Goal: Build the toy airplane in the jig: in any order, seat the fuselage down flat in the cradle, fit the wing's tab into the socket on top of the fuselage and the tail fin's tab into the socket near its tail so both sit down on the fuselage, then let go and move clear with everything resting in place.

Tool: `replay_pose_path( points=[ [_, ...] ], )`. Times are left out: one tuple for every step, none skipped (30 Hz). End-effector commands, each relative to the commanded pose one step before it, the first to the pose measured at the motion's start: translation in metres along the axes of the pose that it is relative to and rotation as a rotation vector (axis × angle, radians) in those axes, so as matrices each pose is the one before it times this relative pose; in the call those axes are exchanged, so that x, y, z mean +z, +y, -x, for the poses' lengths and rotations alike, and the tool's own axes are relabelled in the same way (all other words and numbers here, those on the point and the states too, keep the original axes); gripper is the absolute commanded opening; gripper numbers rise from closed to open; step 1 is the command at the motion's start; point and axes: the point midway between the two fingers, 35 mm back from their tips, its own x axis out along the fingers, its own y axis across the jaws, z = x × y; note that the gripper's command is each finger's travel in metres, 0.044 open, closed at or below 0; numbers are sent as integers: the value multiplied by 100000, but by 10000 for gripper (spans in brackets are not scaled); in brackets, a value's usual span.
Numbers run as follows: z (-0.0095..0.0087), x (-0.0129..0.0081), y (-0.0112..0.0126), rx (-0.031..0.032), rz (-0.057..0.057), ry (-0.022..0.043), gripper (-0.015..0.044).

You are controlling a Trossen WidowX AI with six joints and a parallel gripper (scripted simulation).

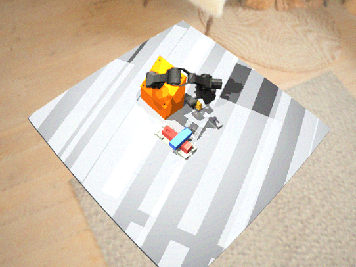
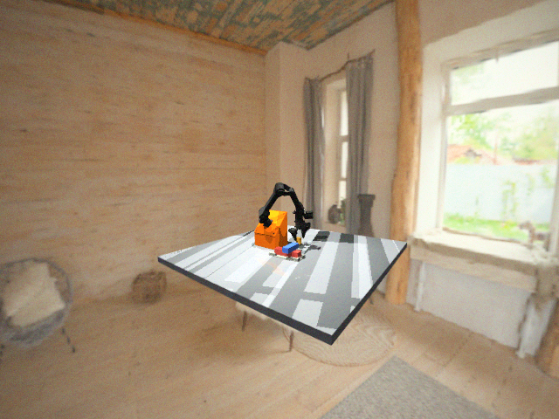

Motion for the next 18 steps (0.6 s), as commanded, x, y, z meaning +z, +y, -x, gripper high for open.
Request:
replay_pose_path(
  points=[
    [-746, -294, -307, -1075, 905, 65, 440],
    [-159, -9, -10, -27, -4, 0, 440],
    [-158, -10, -11, -29, -4, 1, 440],
    [-158, -11, -12, -30, -4, 1, 440],
    [-157, -12, -12, -32, -5, 1, 440],
    [-157, -13, -13, -34, -5, 2, 440],
    [-156, -14, -14, -35, -5, 2, 440],
    [-157, -15, -15, -37, -5, 3, 440],
    [-156, -16, -15, -39, -6, 3, 440],
    [-122, -13, -12, -31, -5, 3, 440],
    [-73, -8, -8, -19, -3, 2, 440],
    [-24, -3, -3, -7, -1, 1, 440],
    [0, 0, 0, 0, 0, 0, 414],
    [0, 0, 0, 0, 0, 0, 387],
    [0, 0, 0, 0, 0, 0, 361],
    [0, 0, 0, 0, 0, 0, 335],
    [0, 0, 0, 0, 0, 0, 309],
    [0, 0, 0, 0, 0, 0, 282]
  ],
)
